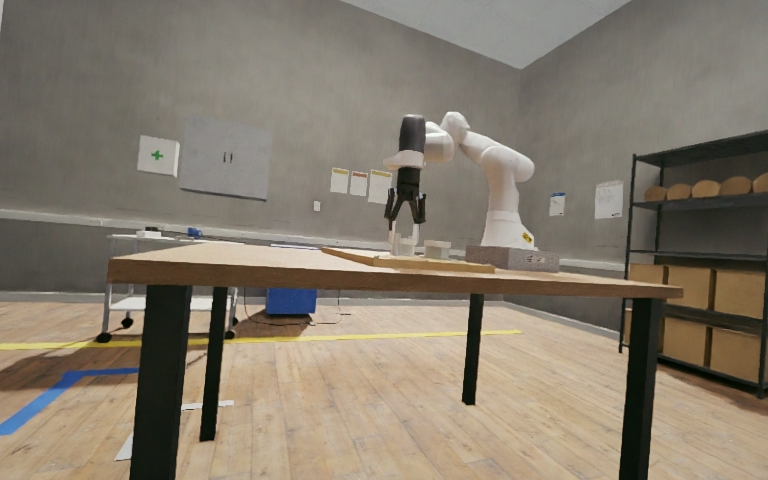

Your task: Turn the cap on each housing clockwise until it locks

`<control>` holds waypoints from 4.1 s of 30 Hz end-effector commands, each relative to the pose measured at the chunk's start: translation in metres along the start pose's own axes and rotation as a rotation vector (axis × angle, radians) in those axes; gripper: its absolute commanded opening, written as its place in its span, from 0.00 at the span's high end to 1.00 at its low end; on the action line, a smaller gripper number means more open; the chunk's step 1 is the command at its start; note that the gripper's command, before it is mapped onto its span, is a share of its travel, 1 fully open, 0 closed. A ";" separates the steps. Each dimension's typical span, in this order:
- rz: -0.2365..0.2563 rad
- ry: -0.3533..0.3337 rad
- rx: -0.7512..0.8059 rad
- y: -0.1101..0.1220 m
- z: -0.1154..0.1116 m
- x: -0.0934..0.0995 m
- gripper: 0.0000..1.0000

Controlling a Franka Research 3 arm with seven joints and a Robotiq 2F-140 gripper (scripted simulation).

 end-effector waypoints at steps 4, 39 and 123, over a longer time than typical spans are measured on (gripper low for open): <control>0.001 0.000 -0.105 -0.001 0.000 0.000 0.90; 0.001 -0.001 -0.577 -0.001 0.000 0.000 0.90; 0.001 -0.002 -1.564 -0.001 0.000 0.000 0.90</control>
Point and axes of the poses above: the point where the finger pads meet when closed, its own x axis back along the fingers, its own y axis across the jaws, z = x × y, the point moved 7 cm from there along x, back along the fingers, and after that the axes turned 2 degrees about -x, right-handed, at the moved point
